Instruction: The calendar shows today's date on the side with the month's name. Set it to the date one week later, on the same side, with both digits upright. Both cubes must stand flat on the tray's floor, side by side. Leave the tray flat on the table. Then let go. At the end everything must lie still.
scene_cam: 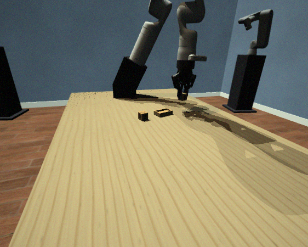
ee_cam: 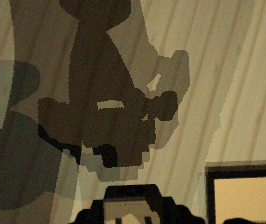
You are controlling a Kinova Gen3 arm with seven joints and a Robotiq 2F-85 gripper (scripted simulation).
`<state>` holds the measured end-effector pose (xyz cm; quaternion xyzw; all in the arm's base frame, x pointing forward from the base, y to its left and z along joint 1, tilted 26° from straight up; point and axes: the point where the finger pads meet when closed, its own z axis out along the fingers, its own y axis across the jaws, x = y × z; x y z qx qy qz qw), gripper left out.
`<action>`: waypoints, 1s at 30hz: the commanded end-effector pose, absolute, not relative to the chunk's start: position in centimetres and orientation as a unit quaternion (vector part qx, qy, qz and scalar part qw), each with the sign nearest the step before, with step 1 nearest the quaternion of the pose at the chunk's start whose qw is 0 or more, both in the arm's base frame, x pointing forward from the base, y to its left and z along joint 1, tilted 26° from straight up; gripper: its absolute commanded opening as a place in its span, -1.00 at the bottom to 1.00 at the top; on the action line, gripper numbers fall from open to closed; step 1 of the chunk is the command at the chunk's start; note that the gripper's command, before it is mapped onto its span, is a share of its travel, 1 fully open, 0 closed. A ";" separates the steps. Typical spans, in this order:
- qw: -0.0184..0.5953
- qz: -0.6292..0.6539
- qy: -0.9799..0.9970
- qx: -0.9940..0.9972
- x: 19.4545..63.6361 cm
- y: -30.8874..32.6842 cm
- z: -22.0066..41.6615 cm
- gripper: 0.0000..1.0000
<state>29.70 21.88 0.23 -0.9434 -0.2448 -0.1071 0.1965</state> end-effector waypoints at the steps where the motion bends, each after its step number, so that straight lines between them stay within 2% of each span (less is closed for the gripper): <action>1: 0.206 -0.090 -0.245 -0.943 28.6 23.0 -1.8 -0.47; 12: 0.206 -0.090 -0.245 -0.943 28.8 24.1 -4.1 -0.47; 30: 0.206 -0.090 -0.245 -0.943 28.8 24.1 -4.2 -0.47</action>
